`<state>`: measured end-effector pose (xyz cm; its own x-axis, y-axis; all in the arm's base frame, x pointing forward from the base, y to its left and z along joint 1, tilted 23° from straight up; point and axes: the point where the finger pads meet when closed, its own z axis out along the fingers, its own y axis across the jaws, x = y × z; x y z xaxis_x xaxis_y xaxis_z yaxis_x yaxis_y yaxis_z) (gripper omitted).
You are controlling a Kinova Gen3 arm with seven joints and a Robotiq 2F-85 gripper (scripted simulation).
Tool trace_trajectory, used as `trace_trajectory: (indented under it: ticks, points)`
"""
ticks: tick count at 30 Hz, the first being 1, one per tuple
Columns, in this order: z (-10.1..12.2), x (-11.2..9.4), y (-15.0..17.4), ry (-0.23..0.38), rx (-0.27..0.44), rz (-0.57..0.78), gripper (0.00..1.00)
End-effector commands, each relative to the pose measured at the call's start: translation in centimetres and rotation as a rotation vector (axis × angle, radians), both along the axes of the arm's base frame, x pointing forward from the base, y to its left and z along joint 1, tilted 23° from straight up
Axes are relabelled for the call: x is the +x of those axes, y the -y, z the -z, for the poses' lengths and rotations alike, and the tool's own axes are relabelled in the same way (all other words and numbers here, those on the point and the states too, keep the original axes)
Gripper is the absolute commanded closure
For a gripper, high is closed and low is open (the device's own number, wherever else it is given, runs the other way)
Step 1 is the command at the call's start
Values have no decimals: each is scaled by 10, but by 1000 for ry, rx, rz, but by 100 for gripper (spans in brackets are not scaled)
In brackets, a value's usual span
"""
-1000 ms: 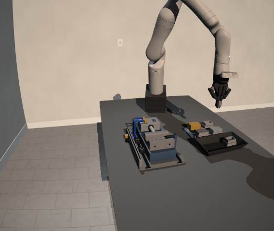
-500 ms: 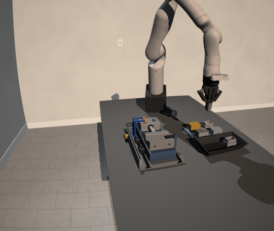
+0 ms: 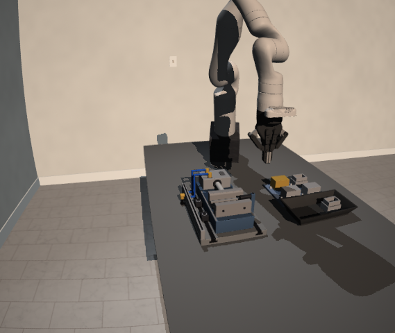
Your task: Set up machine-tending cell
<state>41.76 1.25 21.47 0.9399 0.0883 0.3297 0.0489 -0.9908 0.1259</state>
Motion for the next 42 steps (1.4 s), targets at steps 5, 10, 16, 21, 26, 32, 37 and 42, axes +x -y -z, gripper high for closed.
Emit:
trace_trajectory:
  ticks: [5,10,16,21,26,32,37,42]
  points:
    - [-9,-11,62,20,12,35,100]
    - [-12,-21,91,33,9,37,100]
    - [-13,-27,108,42,7,39,100]
    - [-15,-32,119,49,4,41,100]
    - [-15,-33,122,51,4,42,100]
    - [-15,-33,122,51,4,42,100]
    - [-15,-33,122,51,4,42,100]
    - [-15,-33,122,51,4,42,100]
